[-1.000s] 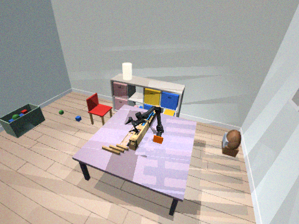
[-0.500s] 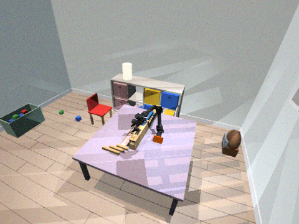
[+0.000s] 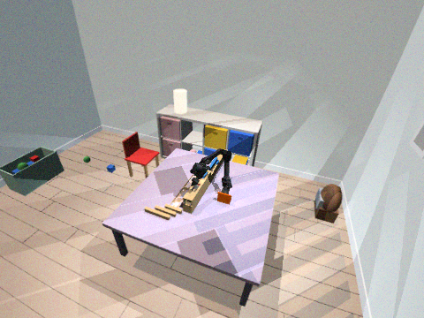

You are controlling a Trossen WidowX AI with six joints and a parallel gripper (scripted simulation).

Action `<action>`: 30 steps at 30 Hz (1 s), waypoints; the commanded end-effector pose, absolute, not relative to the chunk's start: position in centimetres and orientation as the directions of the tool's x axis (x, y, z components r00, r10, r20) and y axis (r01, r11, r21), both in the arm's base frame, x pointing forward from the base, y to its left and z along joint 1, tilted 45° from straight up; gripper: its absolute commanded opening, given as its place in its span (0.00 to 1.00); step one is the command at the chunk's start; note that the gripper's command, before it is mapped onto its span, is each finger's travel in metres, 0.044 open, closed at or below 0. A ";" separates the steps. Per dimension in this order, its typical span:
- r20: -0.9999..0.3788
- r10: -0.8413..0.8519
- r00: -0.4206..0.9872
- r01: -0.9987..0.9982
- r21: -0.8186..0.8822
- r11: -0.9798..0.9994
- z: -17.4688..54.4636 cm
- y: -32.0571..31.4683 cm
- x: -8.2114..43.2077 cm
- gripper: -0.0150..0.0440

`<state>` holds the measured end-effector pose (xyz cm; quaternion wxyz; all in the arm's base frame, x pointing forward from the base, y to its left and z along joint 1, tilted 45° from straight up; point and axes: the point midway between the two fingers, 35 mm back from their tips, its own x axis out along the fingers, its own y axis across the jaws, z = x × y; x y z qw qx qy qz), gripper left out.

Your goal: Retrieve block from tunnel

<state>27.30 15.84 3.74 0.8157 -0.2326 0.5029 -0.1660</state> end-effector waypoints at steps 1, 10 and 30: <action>-0.737 -0.519 0.432 0.064 -0.549 0.833 3.8 15.3 27.0 1.00; -0.705 -0.564 0.429 0.465 -0.363 0.807 10.6 9.6 30.2 1.00; -0.568 -0.796 0.210 0.976 0.169 0.137 23.8 -8.8 24.9 1.00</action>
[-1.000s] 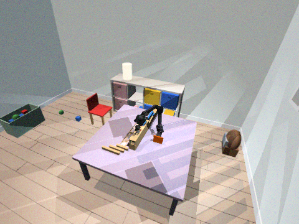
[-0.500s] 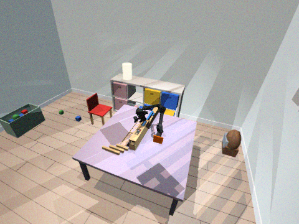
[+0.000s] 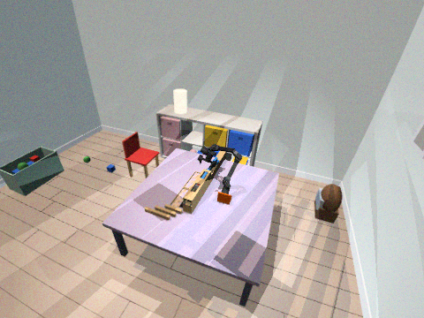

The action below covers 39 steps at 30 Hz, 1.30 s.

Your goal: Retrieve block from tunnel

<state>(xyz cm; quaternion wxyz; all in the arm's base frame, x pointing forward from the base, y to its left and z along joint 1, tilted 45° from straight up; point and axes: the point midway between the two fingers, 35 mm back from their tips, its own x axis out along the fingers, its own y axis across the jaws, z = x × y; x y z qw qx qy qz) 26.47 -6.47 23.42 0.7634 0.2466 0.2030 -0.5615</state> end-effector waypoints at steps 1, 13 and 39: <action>-0.562 -0.808 0.179 0.981 0.165 0.102 23.8 -9.6 24.4 1.00; -0.551 -0.825 0.124 0.986 0.160 0.041 23.4 -11.1 23.4 1.00; -0.546 -0.829 0.126 0.985 0.169 0.039 21.5 -13.3 23.5 0.82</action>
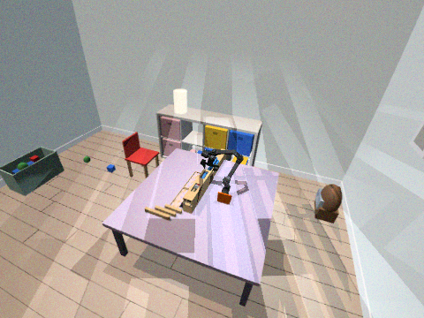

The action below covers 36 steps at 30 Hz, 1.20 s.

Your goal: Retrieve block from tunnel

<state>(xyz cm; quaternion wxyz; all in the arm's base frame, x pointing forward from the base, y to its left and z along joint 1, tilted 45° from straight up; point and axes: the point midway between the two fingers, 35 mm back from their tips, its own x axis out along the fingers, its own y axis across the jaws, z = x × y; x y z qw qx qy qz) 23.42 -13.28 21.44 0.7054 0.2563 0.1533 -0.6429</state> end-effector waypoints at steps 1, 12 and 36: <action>-0.546 -0.829 0.126 0.985 0.169 0.039 21.5 -13.3 23.5 0.78; -0.546 -0.829 0.126 0.985 0.169 0.039 21.5 -13.3 23.5 0.42; -0.548 -0.827 0.126 0.986 0.164 0.041 25.2 -17.6 22.6 0.25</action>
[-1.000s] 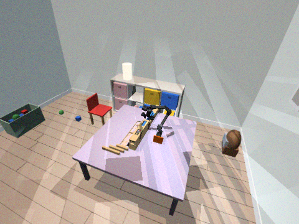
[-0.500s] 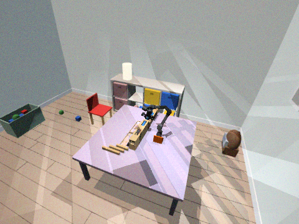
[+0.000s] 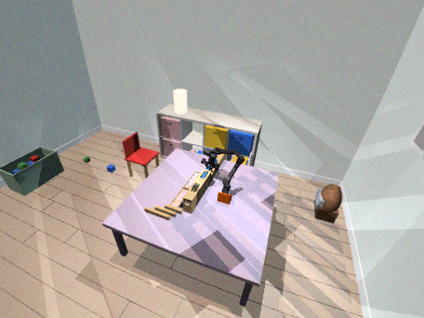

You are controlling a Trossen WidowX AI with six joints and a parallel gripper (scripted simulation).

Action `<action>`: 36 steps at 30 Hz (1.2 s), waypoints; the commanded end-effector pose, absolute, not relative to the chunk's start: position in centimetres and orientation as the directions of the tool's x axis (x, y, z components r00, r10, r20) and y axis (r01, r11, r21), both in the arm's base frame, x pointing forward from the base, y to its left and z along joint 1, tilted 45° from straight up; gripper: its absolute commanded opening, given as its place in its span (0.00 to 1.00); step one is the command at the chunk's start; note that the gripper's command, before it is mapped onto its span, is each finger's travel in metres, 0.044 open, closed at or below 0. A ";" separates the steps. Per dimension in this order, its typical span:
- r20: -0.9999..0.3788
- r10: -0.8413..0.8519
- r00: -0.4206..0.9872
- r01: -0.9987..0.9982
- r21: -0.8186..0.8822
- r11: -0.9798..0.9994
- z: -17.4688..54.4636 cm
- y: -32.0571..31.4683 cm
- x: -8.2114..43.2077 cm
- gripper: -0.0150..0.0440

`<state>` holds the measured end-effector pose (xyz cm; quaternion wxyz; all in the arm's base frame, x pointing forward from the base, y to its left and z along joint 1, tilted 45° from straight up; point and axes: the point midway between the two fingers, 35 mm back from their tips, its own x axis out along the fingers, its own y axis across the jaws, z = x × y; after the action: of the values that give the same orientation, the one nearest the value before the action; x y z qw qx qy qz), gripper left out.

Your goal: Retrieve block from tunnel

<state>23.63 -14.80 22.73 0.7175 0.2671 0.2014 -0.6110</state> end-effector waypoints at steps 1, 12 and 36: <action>-0.546 -0.828 0.126 0.986 0.164 0.042 25.3 -17.8 22.6 0.25; -0.545 -0.829 0.126 0.986 0.164 0.042 25.5 -18.0 22.5 0.25; -0.613 -0.770 0.179 0.983 0.147 0.112 23.7 -15.8 23.4 0.34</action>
<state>23.43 -15.84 23.70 0.7189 0.2693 0.1979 -0.6095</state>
